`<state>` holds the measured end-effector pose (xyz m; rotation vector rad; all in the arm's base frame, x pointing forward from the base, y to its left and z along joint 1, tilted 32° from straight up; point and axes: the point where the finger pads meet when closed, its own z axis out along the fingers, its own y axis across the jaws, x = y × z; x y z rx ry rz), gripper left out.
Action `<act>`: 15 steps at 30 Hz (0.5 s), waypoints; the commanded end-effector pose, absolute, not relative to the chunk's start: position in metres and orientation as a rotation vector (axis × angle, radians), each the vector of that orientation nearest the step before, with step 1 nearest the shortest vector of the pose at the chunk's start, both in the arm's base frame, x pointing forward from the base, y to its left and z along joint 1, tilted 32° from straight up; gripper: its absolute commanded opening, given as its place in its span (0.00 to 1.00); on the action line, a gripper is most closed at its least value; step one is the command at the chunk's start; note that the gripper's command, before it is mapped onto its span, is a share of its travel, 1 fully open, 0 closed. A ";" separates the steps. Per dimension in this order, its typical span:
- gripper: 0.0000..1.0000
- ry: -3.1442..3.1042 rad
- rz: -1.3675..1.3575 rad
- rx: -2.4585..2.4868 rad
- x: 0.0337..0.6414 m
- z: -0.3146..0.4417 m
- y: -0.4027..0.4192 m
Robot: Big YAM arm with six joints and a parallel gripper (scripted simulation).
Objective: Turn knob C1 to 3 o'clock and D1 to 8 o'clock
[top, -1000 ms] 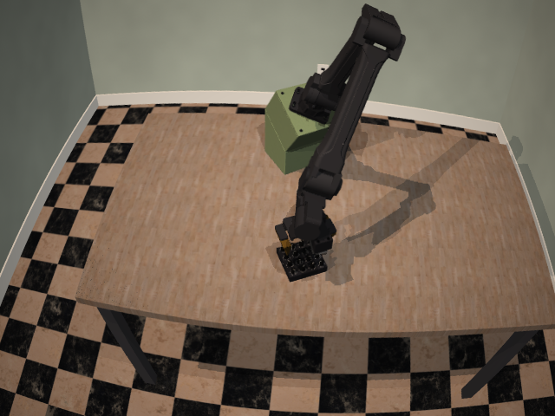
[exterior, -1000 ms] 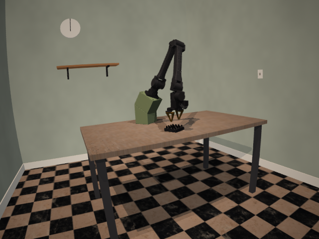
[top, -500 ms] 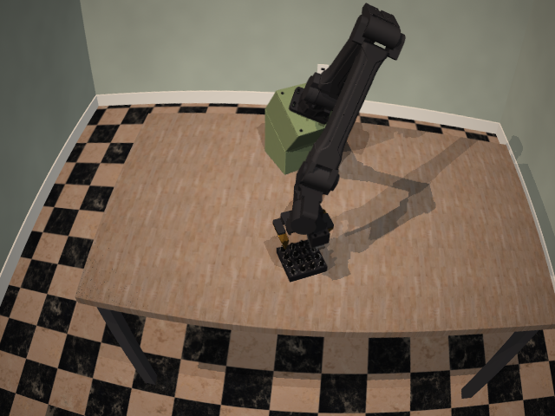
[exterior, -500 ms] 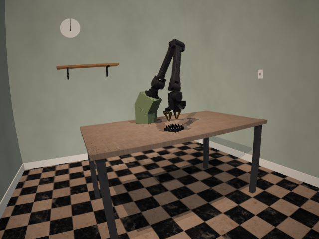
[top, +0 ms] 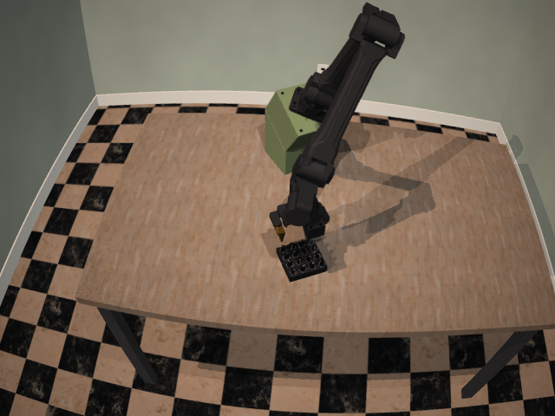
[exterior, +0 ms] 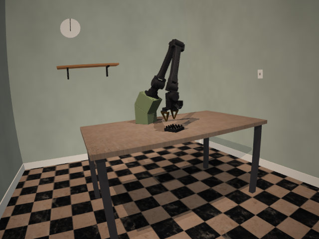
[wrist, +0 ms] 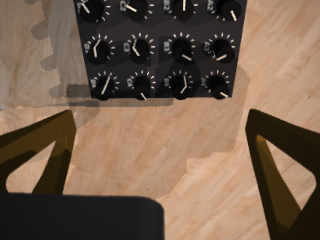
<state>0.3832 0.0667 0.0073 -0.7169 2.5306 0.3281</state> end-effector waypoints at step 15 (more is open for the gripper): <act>1.00 2.485 0.304 -0.700 0.387 0.018 0.056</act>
